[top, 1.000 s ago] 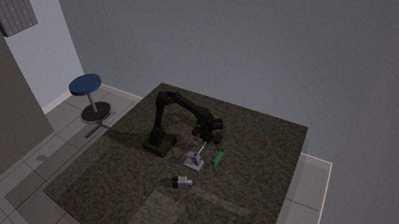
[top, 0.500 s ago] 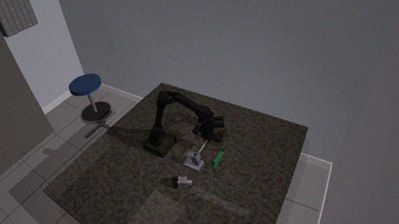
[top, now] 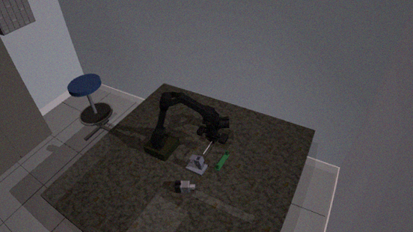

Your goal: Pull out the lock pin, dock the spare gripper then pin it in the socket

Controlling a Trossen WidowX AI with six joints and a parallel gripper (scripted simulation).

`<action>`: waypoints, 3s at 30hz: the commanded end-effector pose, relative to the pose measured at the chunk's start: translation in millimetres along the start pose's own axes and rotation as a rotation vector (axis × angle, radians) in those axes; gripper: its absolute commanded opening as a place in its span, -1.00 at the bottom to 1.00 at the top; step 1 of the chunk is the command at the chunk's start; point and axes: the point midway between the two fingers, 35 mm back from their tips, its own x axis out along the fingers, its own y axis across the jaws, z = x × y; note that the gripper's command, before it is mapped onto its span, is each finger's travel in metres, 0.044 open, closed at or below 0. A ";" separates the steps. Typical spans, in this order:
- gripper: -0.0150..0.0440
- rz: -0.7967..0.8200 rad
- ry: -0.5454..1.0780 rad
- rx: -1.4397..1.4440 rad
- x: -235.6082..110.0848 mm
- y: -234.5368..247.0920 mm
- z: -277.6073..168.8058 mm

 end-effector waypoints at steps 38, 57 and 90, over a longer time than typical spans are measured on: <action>-0.49 0.014 0.010 0.016 -27.8 -36.0 16.6; -0.49 0.010 0.006 0.026 -28.7 -85.6 34.7; -0.49 -0.010 -0.003 0.027 9.1 -96.5 33.1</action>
